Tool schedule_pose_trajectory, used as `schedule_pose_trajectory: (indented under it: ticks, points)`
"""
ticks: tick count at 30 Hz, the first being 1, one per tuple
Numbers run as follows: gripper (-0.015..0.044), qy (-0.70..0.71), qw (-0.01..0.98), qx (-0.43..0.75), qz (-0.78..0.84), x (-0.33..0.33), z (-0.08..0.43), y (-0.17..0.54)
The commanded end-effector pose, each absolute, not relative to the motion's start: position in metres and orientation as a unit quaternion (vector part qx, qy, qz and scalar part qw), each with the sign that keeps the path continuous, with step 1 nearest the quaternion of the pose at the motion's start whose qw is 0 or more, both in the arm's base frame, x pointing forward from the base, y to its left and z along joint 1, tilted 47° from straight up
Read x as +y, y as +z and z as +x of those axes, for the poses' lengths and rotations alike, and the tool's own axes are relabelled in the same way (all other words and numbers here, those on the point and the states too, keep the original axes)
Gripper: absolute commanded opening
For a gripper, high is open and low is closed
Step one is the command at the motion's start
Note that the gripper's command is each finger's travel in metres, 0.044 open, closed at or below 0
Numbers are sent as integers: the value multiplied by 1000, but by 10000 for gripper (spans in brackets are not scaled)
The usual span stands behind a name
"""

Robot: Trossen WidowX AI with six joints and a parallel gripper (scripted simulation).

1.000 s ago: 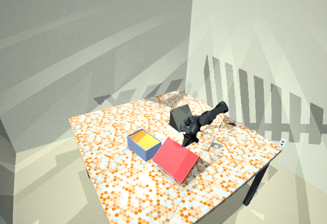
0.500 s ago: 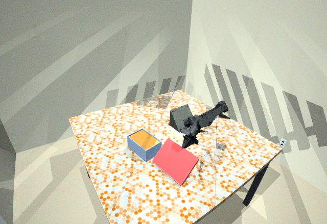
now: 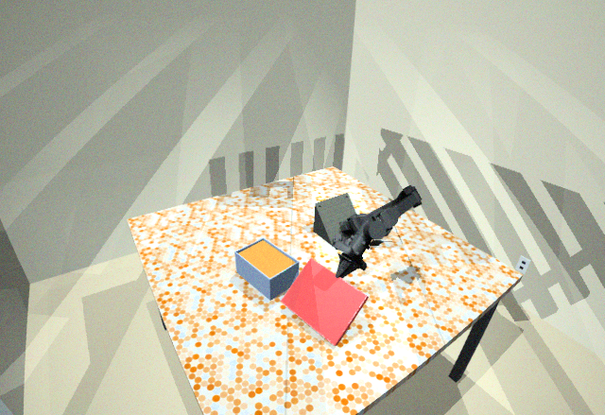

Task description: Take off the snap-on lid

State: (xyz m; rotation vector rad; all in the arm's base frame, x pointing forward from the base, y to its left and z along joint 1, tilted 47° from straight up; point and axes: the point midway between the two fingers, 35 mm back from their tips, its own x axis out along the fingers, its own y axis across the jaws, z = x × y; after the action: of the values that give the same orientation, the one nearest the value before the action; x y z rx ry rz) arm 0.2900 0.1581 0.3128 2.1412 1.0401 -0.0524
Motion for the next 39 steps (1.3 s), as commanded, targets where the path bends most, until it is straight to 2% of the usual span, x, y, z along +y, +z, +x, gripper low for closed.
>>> schedule_pose_trajectory:
  ticks: [1,39]
  points:
    - [0,-21,371,399,838,159,291,311]
    - [0,-20,370,399,839,181,289,291]
